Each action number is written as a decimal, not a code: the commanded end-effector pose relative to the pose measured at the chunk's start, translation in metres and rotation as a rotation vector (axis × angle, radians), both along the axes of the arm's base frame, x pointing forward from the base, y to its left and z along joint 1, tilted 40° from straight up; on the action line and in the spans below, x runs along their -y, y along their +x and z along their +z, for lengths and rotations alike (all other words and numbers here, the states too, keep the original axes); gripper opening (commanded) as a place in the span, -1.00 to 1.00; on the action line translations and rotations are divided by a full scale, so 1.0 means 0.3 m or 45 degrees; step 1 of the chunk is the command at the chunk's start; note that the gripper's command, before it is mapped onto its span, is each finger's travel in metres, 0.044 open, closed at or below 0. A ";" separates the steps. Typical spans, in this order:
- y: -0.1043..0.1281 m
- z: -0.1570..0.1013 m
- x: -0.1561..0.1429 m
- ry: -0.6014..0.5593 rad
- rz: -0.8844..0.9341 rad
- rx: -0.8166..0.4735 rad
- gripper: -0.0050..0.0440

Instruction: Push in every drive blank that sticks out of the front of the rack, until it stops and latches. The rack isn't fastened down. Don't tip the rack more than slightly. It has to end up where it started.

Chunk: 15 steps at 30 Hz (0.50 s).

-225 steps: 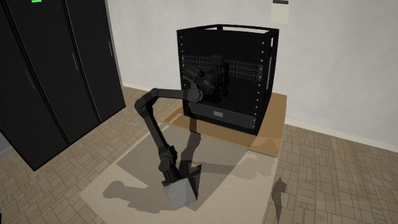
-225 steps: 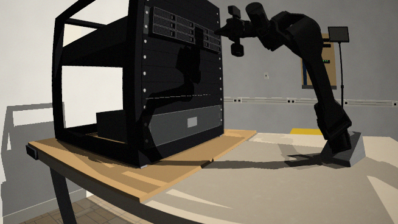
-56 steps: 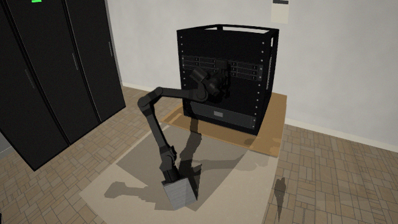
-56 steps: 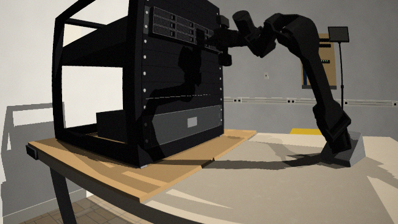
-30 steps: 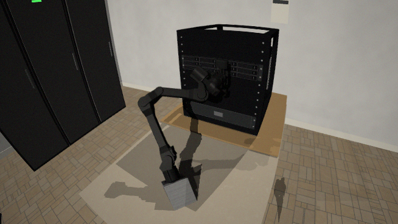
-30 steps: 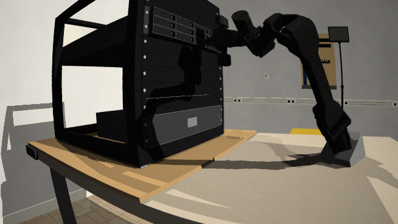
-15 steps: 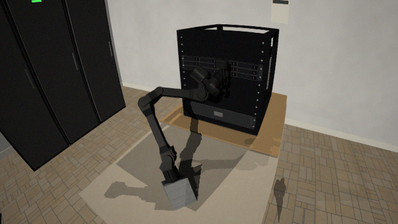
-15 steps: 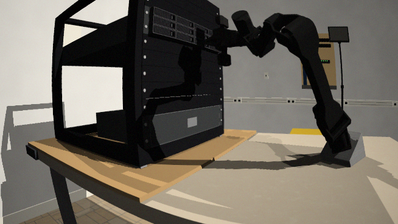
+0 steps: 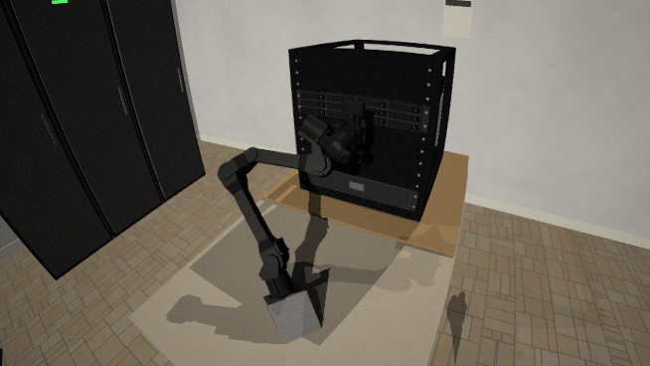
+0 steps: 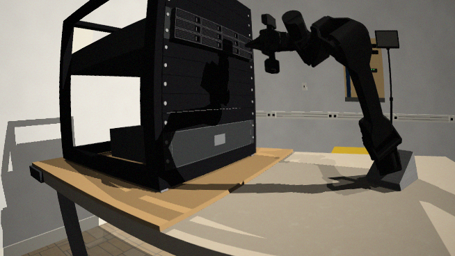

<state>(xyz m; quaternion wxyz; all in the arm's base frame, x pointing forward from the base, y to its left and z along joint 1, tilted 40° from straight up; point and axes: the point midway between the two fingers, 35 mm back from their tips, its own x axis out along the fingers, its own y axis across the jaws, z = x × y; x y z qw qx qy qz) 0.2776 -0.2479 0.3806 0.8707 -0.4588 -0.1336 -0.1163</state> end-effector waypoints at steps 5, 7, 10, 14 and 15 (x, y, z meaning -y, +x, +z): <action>-0.014 0.007 0.000 -0.007 0.005 0.008 -1.00; -0.015 0.005 0.009 -0.007 0.005 0.008 -1.00; -0.017 0.000 0.034 -0.007 0.005 0.008 -1.00; -0.021 -0.010 0.087 -0.007 0.005 0.008 -1.00; -0.023 -0.013 0.103 -0.007 0.005 0.008 -1.00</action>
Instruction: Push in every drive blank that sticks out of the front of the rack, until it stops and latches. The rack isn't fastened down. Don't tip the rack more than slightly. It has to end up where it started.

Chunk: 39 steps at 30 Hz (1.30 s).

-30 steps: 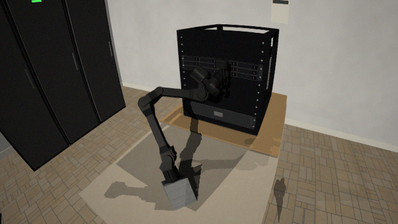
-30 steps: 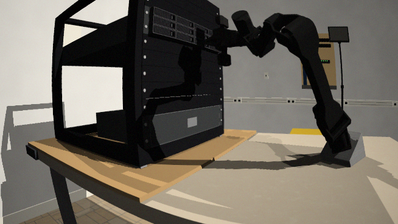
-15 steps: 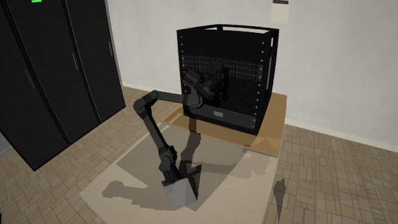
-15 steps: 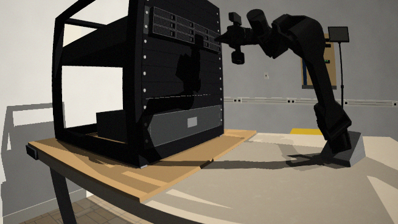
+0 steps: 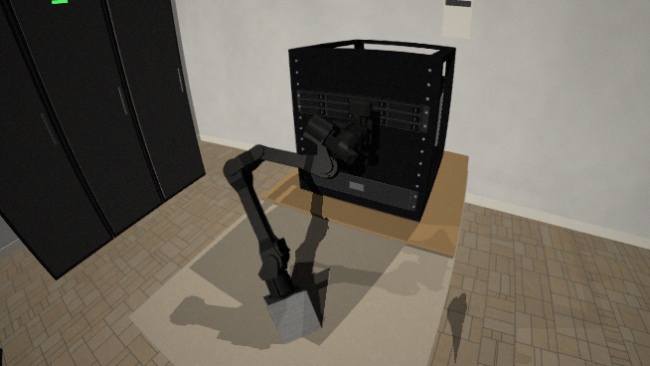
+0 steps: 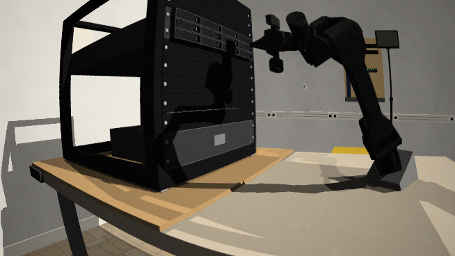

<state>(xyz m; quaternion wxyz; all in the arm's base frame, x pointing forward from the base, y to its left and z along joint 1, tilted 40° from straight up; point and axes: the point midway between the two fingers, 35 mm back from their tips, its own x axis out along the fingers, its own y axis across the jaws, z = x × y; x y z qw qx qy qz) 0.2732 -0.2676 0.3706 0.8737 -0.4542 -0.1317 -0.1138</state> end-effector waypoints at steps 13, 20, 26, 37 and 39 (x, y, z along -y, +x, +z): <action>-0.024 -0.016 0.235 -0.021 0.000 0.015 -1.00; -0.029 -0.029 0.299 -0.021 0.000 0.015 -1.00; -0.031 -0.034 0.330 -0.021 0.000 0.015 -1.00; 0.011 -0.019 0.334 -0.021 0.000 0.015 -1.00; 0.021 -0.015 0.335 -0.021 0.000 0.015 -1.00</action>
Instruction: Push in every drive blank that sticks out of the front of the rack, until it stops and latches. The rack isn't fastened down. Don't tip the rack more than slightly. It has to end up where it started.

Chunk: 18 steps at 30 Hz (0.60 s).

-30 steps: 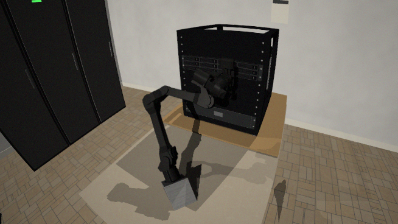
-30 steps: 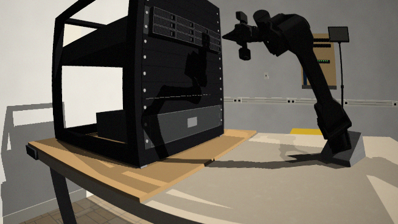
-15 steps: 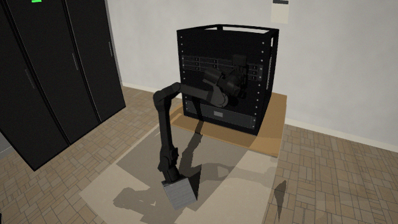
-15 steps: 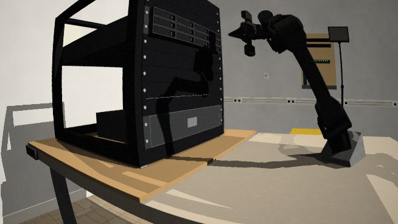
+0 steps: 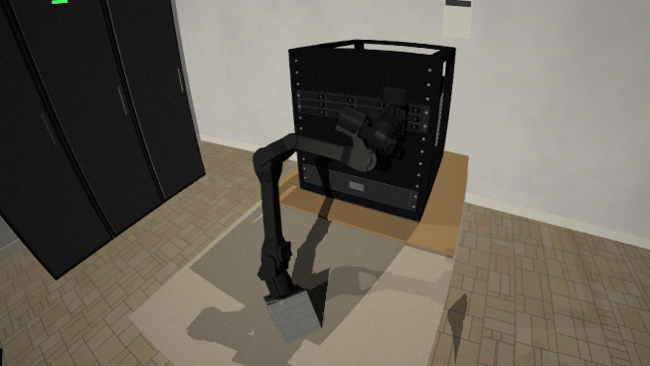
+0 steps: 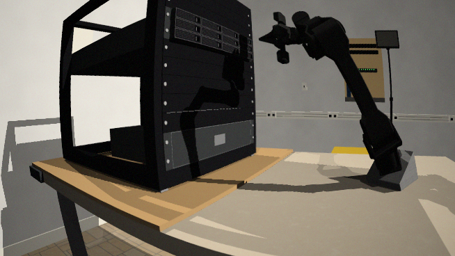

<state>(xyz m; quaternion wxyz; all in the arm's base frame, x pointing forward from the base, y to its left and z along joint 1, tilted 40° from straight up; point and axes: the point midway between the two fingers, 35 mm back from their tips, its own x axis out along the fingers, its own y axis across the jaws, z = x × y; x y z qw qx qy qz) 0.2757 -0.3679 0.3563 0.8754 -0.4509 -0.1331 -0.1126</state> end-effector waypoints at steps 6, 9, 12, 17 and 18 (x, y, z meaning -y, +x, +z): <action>0.013 0.032 0.001 -0.029 -0.006 0.013 -1.00; 0.013 0.032 0.001 -0.029 -0.006 0.013 -1.00; 0.013 0.032 0.001 -0.029 -0.006 0.013 -1.00; 0.014 0.034 0.001 -0.029 -0.006 0.013 -1.00; 0.016 0.037 0.002 -0.029 -0.006 0.013 -1.00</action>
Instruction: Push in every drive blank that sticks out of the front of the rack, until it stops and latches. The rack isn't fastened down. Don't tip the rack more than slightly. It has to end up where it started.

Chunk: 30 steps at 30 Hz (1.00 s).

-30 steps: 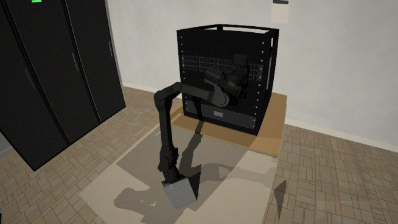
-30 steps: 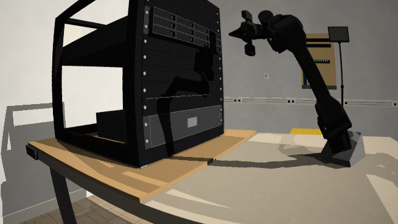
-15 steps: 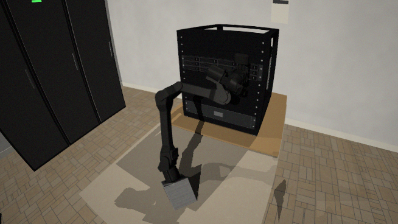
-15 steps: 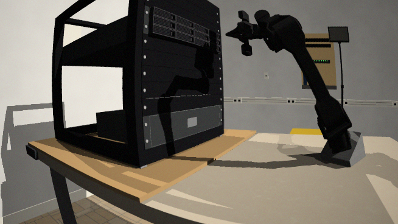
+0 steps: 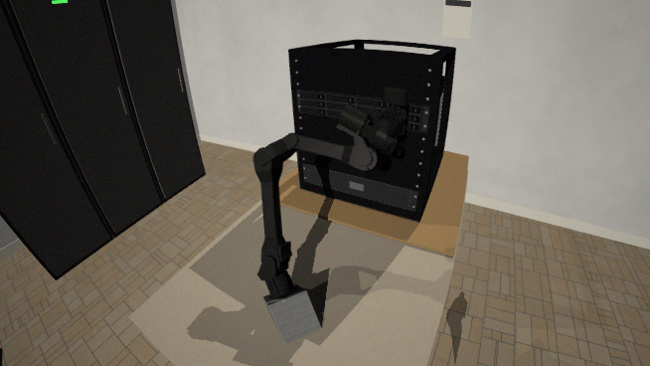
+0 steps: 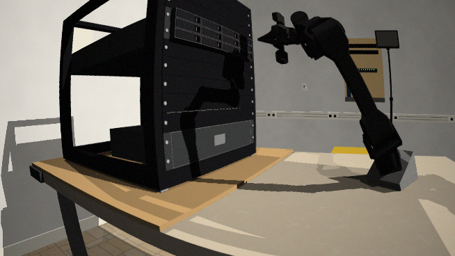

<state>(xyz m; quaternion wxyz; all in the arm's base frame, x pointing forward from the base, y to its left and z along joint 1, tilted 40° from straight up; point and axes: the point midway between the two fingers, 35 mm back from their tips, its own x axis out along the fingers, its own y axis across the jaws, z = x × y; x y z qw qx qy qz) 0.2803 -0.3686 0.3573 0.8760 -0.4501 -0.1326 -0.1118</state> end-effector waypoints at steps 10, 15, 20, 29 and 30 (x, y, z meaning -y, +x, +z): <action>0.010 0.051 0.006 -0.031 -0.008 0.015 -1.00; 0.010 0.051 0.006 -0.031 -0.008 0.015 -1.00; 0.010 0.051 0.006 -0.031 -0.008 0.015 -1.00; 0.041 0.063 0.007 -0.031 -0.008 0.015 -1.00; 0.041 0.063 0.007 -0.031 -0.008 0.015 -1.00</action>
